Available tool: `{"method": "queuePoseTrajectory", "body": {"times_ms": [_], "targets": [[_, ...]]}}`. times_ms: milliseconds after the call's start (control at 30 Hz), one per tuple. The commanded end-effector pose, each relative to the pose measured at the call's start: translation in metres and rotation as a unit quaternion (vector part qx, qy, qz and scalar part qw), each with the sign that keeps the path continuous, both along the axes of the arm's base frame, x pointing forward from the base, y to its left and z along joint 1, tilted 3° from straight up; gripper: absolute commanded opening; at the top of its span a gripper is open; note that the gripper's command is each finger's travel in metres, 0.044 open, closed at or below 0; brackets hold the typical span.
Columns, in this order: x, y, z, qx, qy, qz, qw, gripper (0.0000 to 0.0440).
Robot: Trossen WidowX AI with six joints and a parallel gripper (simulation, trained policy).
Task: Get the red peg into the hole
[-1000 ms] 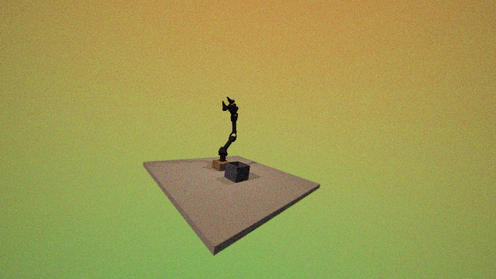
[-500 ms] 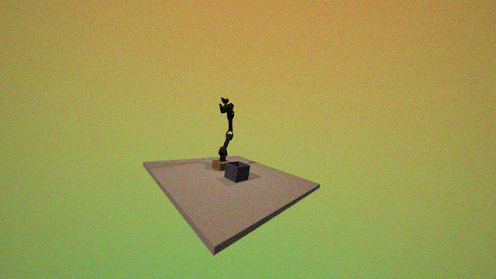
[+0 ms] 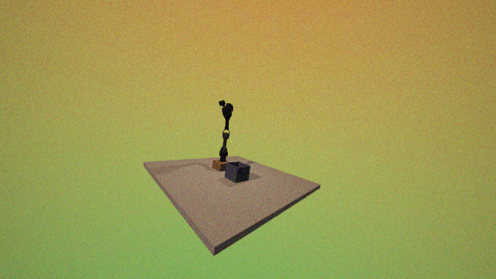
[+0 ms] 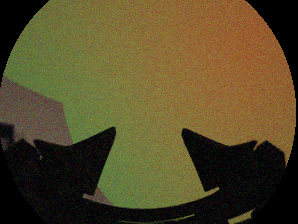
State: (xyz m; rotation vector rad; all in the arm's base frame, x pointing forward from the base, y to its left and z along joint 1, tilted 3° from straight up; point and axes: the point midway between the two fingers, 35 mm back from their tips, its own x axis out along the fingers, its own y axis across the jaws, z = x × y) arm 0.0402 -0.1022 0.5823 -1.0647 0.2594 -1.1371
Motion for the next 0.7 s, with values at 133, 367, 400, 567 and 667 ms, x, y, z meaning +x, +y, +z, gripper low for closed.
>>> {"method": "queuePoseTrajectory", "body": {"times_ms": [133, 367, 400, 567, 667], "targets": [[0.042, -0.009, -0.029, 0.09, -0.013, 0.099, 0.991, 0.044], [0.075, -0.011, -0.057, 0.169, -0.012, 0.157, 0.973, 0.044], [0.08, -0.01, -0.061, 0.182, -0.013, 0.168, 0.969, 0.044], [0.103, -0.003, -0.081, 0.245, -0.017, 0.216, 0.945, 0.044], [0.116, 0.003, -0.094, 0.284, -0.017, 0.241, 0.928, 0.044]]}}
